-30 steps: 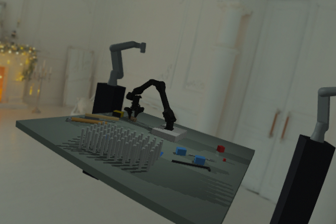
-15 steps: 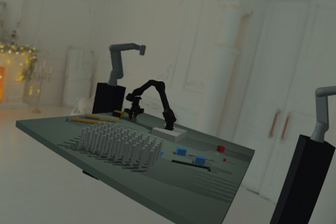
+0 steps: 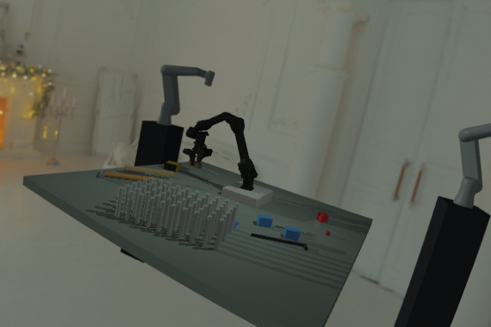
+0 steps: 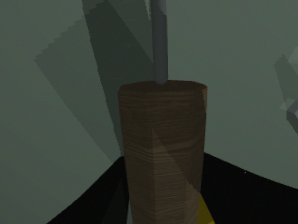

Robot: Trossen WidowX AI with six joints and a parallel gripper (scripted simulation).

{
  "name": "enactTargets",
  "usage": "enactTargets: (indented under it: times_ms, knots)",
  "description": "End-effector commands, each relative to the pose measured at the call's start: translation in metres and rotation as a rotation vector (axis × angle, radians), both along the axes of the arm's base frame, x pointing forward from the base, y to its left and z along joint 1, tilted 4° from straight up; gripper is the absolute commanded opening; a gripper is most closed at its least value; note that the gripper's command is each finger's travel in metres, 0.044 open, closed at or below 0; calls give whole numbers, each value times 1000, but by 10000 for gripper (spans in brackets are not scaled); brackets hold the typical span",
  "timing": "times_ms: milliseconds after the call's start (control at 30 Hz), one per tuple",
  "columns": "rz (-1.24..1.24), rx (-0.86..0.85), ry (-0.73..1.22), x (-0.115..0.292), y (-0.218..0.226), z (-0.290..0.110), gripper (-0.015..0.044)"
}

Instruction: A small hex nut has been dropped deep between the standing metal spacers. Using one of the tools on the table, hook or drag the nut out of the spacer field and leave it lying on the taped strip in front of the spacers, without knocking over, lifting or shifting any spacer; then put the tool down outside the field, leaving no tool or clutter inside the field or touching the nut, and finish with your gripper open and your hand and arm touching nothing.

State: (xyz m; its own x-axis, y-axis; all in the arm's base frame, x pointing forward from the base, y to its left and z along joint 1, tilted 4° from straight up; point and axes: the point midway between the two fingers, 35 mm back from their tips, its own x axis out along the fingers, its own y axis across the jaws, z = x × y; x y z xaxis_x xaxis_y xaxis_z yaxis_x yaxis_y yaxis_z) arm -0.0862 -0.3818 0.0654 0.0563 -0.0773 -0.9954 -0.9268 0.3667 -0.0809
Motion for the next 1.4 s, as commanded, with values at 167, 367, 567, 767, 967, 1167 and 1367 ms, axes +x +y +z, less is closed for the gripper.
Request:
enactTargets:
  times_ms: [167, 367, 567, 767, 967, 1167, 1367]
  knots:
    - [-218, 19, -18, 0, 1, 2, 0]
    - [-425, 31, -33, 0, 1, 1, 0]
    - [-633, 42, -49, 0, 1, 1, 0]
    - [-840, 54, -64, 0, 1, 1, 0]
    - [-1047, 66, -79, 0, 1, 0, 0]
    - [-1255, 77, -95, 0, 1, 0, 0]
    - [-1462, 89, -110, 0, 1, 0, 0]
